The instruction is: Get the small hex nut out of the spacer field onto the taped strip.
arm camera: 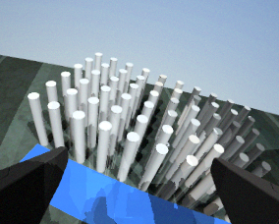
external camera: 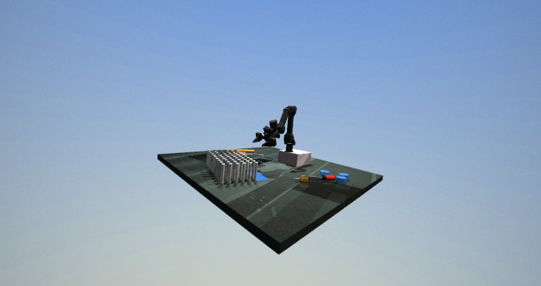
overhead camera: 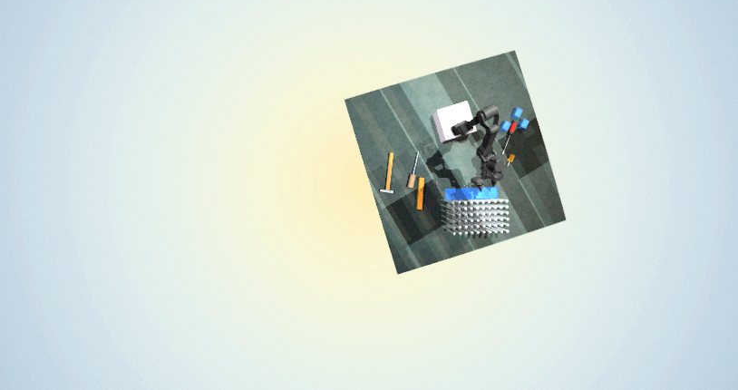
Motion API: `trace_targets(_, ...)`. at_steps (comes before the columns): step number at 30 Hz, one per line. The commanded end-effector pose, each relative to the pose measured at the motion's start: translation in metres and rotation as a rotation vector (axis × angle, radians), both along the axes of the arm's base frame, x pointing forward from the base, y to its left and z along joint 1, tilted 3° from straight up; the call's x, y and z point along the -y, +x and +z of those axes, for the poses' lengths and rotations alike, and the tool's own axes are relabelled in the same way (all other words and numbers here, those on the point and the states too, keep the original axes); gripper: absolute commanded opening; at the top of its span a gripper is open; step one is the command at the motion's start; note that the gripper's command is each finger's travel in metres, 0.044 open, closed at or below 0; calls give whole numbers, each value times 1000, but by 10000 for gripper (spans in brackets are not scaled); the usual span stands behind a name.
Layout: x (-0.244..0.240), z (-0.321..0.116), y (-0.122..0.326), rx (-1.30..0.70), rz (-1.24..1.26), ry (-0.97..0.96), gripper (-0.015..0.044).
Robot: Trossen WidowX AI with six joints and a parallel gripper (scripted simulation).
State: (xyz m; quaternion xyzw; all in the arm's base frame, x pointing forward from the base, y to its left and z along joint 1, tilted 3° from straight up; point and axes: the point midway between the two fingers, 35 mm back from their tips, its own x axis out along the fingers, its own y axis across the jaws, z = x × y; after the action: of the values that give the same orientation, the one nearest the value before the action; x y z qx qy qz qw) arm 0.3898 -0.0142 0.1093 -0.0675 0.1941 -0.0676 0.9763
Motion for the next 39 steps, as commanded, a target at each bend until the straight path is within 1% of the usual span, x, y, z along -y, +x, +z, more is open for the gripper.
trace_targets(1, 47, -38, -15, -73, -40, -85, 440)
trace_targets(39, 52, -40, -16, -79, -54, -73, 440)
